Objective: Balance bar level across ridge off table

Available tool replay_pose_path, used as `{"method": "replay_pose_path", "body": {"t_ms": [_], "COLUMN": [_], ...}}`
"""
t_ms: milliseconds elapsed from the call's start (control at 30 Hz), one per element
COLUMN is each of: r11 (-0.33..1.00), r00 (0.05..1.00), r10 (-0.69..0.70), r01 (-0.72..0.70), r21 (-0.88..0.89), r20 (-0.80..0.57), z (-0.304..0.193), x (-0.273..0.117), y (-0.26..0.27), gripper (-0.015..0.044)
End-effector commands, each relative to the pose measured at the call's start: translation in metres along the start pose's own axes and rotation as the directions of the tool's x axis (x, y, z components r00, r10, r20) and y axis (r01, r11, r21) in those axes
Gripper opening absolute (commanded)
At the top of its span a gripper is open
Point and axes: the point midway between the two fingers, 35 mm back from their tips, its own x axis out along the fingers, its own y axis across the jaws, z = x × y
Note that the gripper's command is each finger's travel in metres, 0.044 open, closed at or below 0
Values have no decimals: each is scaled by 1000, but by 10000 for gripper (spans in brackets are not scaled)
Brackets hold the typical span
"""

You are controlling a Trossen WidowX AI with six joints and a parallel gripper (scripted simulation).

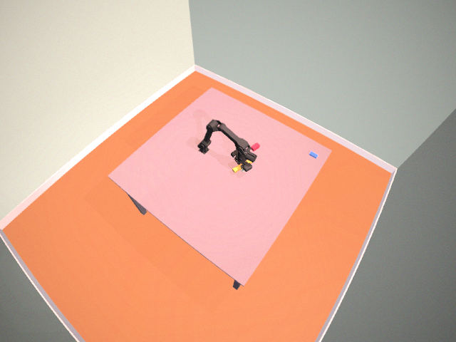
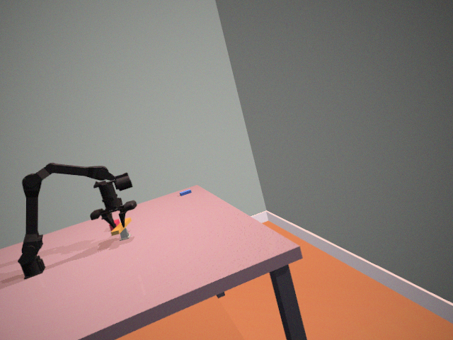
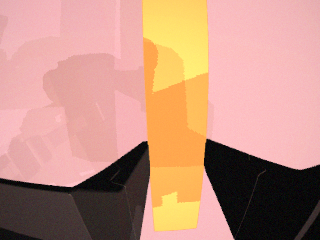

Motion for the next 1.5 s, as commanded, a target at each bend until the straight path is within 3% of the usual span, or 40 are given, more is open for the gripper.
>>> {"method": "replay_pose_path", "body": {"t_ms": [0, 1467], "r11": [1000, 1000], "r00": [1000, 1000], "r10": [1, 1], "r01": [-1, -1], "r21": [-5, -5], "r20": [-1, -1], "z": [0, 0], "x": [1, 5], "y": [0, 0], "gripper": [0, 0]}}
